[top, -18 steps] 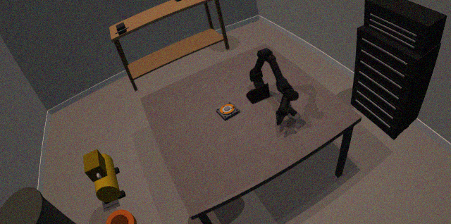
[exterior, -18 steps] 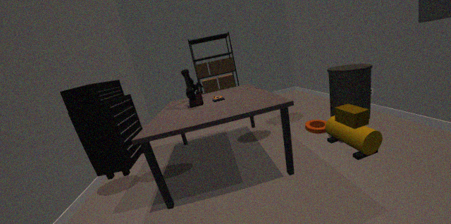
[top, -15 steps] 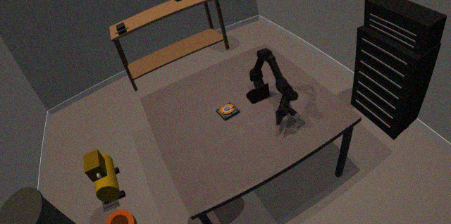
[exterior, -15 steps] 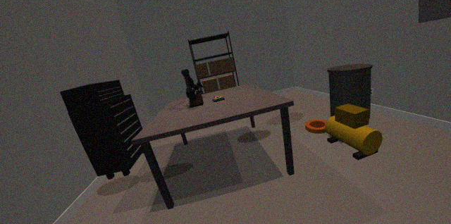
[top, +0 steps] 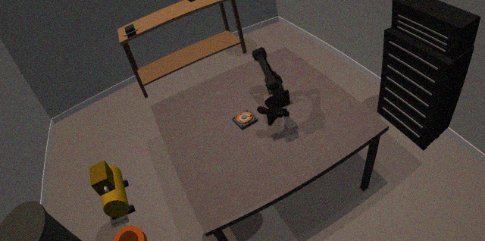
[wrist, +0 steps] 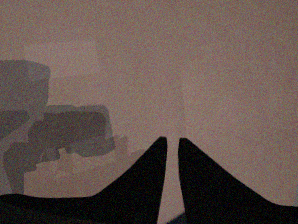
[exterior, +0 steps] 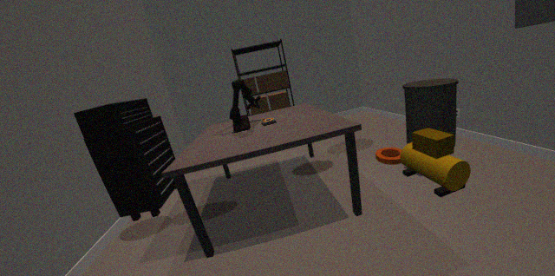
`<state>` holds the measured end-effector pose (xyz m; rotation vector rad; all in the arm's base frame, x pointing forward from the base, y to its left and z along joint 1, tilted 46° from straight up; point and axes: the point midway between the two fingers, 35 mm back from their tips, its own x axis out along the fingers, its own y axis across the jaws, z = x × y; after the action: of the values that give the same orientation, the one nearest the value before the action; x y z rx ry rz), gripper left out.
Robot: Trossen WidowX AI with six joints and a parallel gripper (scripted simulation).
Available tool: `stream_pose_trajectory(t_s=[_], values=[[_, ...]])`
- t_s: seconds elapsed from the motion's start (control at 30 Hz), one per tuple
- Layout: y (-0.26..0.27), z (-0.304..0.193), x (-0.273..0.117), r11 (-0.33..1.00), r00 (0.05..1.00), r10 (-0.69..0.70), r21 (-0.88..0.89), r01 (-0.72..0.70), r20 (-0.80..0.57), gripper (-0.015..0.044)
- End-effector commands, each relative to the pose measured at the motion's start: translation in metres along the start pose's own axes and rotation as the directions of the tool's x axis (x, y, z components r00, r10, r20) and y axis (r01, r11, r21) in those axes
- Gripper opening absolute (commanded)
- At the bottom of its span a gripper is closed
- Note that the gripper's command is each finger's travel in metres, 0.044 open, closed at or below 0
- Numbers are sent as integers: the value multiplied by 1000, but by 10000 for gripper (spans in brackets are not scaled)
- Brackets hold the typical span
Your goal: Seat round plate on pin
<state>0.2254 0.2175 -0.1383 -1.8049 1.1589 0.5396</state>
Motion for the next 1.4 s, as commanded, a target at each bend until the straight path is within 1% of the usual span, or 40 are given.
stream_pose_trajectory(t_s=[0.0,0.07,0.13,0.17,0.23,0.27,0.33,0.43,0.47,0.53,0.57,0.9,1.2,1.37], values=[[-27,-54,3,945,991,104,319,-71,-87,0],[-40,-88,4,863,977,168,499,-81,-134,0],[-47,-114,5,784,962,217,617,-72,-164,0],[-49,-126,5,739,954,241,671,-62,-177,0],[-51,-138,5,695,946,264,717,-51,-189,0],[-53,-153,4,636,934,293,771,-32,-203,0],[-55,-191,2,475,900,367,879,35,-234,0],[-53,-229,-3,299,859,444,946,128,-257,0],[-53,-232,-3,284,855,450,949,137,-258,0],[-50,-251,-7,194,831,488,962,194,-266,0],[-49,-254,-7,180,827,495,962,203,-267,0],[-49,-254,-6,180,827,495,963,203,-267,0],[-27,-267,30,180,827,494,962,205,-268,0],[-25,-268,33,180,827,494,962,205,-269,0]])
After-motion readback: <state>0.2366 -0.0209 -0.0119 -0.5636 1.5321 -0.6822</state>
